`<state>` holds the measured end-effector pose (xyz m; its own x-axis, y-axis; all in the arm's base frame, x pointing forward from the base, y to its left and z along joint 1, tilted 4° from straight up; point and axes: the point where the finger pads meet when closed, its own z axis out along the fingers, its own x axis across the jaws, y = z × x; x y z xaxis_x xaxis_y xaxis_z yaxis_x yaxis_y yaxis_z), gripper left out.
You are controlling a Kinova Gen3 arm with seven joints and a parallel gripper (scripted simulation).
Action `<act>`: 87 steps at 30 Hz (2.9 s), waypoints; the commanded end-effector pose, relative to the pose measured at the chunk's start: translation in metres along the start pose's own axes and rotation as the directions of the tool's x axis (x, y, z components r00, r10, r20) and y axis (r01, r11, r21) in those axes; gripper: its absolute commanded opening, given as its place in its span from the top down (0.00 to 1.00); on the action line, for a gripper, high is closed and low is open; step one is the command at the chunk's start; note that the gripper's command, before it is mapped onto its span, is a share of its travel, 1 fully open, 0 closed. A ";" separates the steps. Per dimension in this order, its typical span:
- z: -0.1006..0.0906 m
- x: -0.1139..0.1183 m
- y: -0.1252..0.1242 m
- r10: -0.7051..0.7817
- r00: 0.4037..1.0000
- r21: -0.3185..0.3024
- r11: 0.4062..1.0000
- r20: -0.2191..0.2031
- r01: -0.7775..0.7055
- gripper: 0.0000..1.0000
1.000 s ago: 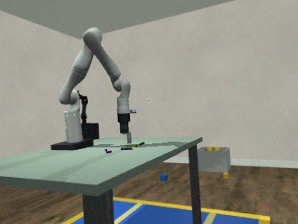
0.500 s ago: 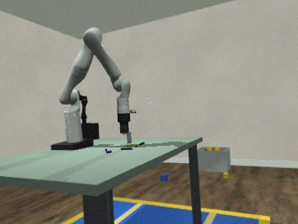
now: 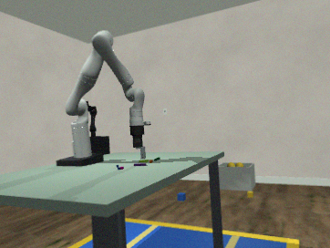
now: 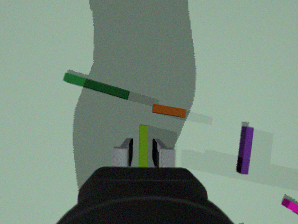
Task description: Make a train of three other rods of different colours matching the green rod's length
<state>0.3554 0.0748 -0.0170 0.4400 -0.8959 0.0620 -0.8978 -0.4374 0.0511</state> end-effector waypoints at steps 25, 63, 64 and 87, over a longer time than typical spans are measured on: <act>-0.001 0.002 -0.003 0.002 1.000 0.007 1.000 -0.002 -0.002 0.46; 0.000 0.002 -0.003 0.002 1.000 0.007 1.000 -0.002 -0.002 0.46; 0.000 0.002 -0.003 0.002 1.000 0.007 1.000 -0.002 -0.002 0.46; 0.016 0.001 -0.002 0.001 1.000 0.005 1.000 -0.002 -0.001 0.46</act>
<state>0.3588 0.0721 -0.0308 0.4376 -0.8968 0.0652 -0.8990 -0.4354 0.0467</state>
